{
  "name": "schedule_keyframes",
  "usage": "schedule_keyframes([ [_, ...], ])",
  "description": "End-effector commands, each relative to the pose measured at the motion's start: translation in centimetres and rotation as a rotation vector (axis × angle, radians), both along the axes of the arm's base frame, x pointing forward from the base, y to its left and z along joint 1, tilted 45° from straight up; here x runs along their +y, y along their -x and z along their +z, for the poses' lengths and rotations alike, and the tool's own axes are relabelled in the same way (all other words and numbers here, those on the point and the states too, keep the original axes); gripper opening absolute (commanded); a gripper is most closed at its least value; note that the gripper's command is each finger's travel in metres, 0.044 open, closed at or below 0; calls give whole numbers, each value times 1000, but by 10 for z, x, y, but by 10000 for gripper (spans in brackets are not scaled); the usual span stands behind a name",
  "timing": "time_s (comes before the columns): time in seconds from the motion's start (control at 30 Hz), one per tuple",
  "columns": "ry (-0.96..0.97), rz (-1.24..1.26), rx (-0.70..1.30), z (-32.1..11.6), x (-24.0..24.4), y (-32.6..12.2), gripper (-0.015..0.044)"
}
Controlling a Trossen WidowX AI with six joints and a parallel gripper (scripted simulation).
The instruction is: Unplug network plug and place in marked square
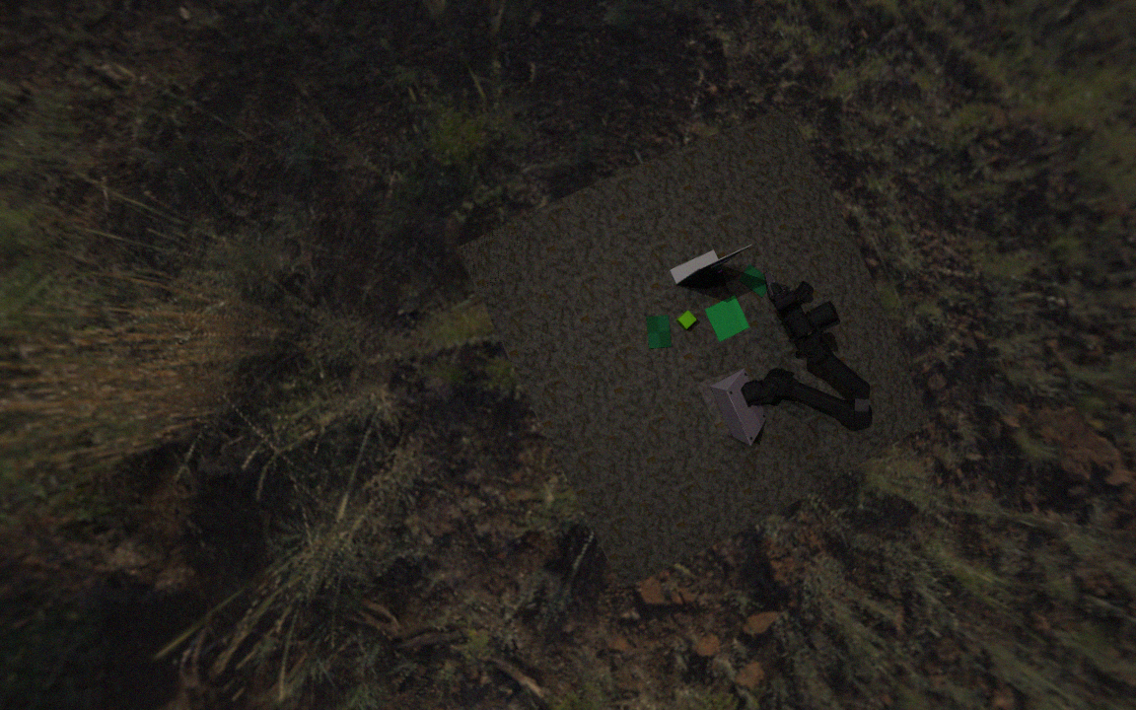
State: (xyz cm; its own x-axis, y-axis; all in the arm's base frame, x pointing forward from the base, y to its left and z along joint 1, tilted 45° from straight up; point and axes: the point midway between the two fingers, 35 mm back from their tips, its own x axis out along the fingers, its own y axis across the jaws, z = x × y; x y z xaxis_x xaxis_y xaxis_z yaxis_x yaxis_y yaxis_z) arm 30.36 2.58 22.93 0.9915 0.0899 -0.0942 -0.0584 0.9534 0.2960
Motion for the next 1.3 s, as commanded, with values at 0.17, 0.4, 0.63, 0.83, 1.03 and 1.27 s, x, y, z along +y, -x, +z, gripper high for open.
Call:
schedule_keyframes([
  [0.17,-197,13,61,-45,10,18,156],
  [0.4,-339,20,118,-79,17,33,156],
  [0.63,-464,20,172,-109,22,49,156],
  [0.83,-467,20,173,-110,23,49,156],
  [1.03,-469,21,167,-107,23,41,156],
  [1.27,-471,22,160,-105,23,29,156],
])
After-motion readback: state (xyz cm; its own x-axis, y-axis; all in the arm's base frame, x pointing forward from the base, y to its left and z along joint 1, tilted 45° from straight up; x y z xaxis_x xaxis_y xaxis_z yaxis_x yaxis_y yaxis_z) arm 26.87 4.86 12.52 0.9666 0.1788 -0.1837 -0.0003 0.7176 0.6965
